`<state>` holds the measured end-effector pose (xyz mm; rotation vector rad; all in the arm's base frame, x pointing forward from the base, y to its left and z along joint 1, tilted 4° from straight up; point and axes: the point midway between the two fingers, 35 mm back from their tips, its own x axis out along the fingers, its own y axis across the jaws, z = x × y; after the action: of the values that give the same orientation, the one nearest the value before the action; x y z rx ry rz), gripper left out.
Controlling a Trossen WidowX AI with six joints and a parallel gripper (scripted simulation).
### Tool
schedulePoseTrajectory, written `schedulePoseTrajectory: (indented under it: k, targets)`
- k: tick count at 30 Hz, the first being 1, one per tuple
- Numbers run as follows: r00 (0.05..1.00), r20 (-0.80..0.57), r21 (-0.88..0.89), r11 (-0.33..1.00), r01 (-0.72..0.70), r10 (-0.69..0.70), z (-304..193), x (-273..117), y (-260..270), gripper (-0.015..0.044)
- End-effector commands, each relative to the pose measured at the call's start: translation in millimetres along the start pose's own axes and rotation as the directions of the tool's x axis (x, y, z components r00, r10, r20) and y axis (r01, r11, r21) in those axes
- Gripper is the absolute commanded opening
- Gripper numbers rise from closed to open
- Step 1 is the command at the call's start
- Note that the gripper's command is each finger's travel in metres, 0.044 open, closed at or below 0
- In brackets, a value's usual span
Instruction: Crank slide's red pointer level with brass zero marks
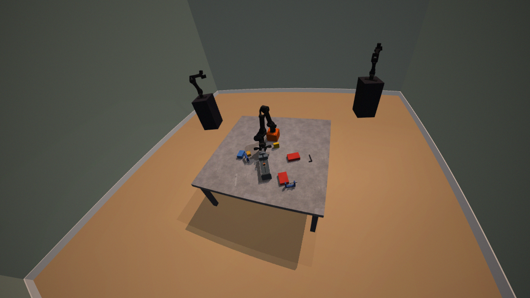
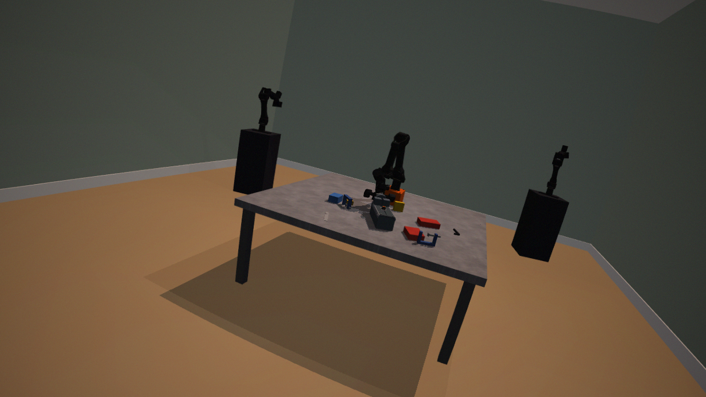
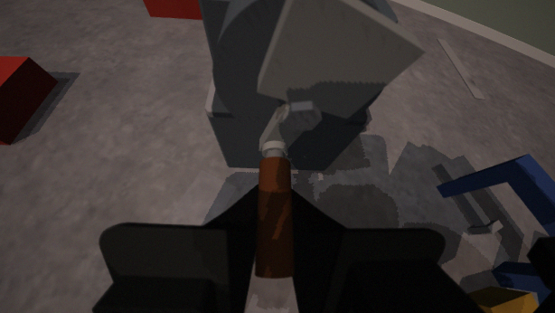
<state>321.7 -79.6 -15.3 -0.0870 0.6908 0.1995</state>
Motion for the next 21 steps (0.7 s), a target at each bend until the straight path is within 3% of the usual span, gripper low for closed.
schedulePoseTrajectory:
  k: [1, 21]
  targets:
    - [1.0, 0.005, 0.0, 1.0, -0.023, 0.023, 2, -2, 9, 0.0]
    - [1.0, 0.005, 0.001, 1.0, -0.024, 0.024, 13, -13, 19, 0.0]
